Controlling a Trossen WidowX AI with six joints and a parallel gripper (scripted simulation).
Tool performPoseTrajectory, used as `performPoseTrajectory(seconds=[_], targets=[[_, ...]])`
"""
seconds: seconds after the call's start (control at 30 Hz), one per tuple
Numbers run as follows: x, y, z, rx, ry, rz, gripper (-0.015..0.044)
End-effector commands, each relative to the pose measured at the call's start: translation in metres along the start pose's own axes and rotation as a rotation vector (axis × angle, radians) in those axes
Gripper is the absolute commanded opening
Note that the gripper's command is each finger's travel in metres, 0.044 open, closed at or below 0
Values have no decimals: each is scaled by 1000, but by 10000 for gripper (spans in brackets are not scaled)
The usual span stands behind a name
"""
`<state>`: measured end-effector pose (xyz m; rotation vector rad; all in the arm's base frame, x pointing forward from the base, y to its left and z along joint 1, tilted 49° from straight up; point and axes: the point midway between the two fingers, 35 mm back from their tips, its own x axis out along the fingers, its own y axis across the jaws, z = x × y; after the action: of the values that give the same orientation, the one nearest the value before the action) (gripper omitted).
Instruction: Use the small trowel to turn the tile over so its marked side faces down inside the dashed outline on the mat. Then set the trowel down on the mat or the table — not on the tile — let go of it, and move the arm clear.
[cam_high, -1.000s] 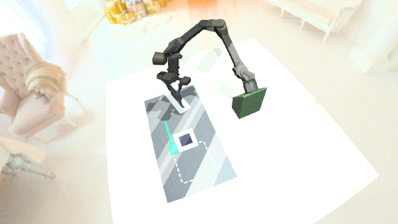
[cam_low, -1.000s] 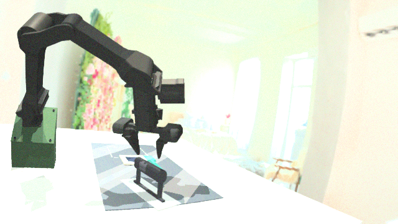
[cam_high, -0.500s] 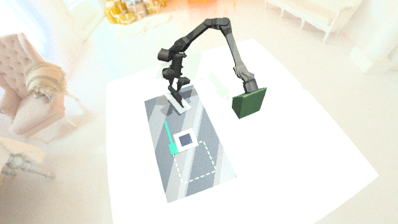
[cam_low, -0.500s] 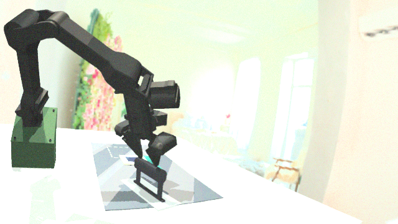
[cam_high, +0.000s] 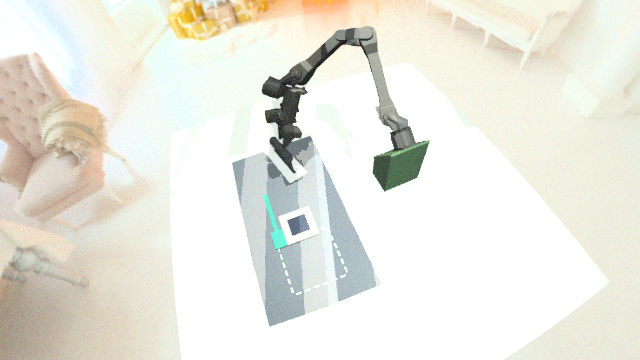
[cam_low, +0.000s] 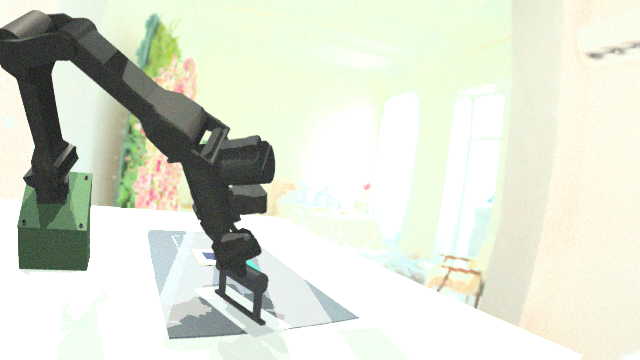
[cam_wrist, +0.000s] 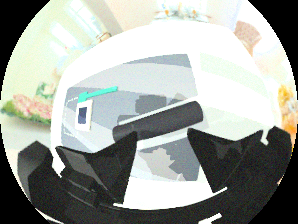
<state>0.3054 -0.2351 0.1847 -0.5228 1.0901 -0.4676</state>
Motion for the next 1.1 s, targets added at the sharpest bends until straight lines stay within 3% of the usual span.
performPoseTrajectory(seconds=[0.0,1.07], targets=[[3,4,-5,134,-30,17,300],[2,22,-25,1153,-289,241,300]])
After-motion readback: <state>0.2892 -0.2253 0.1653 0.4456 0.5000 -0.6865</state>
